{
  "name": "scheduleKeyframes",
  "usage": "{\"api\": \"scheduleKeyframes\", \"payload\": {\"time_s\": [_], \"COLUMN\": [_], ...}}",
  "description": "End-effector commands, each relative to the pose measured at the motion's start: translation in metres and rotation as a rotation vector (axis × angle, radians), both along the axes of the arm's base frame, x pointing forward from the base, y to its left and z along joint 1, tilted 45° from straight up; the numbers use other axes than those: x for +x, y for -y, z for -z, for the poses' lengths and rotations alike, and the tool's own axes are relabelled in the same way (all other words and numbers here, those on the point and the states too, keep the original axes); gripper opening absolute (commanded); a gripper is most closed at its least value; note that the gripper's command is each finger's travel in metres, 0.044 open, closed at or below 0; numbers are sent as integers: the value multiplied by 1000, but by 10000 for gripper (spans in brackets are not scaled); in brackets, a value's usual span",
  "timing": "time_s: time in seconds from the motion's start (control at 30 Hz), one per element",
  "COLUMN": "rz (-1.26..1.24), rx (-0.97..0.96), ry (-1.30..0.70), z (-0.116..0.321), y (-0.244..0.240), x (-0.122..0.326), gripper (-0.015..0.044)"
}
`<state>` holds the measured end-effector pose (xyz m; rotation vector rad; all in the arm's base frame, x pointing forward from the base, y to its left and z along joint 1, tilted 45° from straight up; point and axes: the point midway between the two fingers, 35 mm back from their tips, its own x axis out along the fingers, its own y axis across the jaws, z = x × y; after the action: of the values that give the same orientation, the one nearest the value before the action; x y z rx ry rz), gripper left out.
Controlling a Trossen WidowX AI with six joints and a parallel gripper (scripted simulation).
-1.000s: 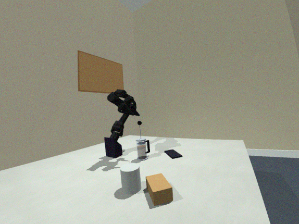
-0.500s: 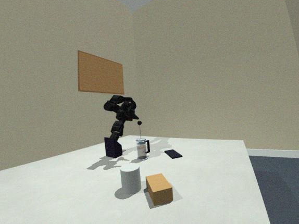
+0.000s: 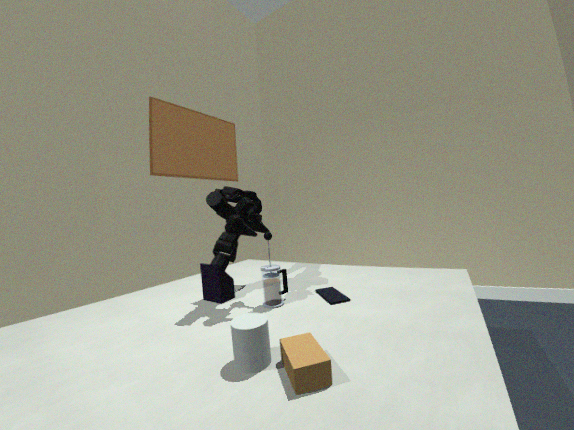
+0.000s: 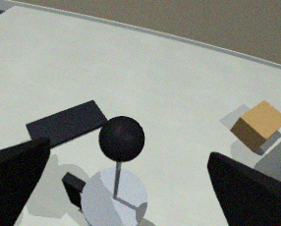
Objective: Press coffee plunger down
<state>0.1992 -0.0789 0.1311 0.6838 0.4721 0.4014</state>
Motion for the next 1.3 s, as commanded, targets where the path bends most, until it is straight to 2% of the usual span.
{"api": "scheduleKeyframes", "payload": {"time_s": [0.0,0.5,0.9,1.27], "rz": [3,-3,-3,-3], "rx": [4,16,16,16], "ry": [2,23,23,22], "z": [1,-1,-1,0], "y": [-3,-13,-13,-13], "x": [4,20,20,20], "gripper": [440,440,125,117]}}
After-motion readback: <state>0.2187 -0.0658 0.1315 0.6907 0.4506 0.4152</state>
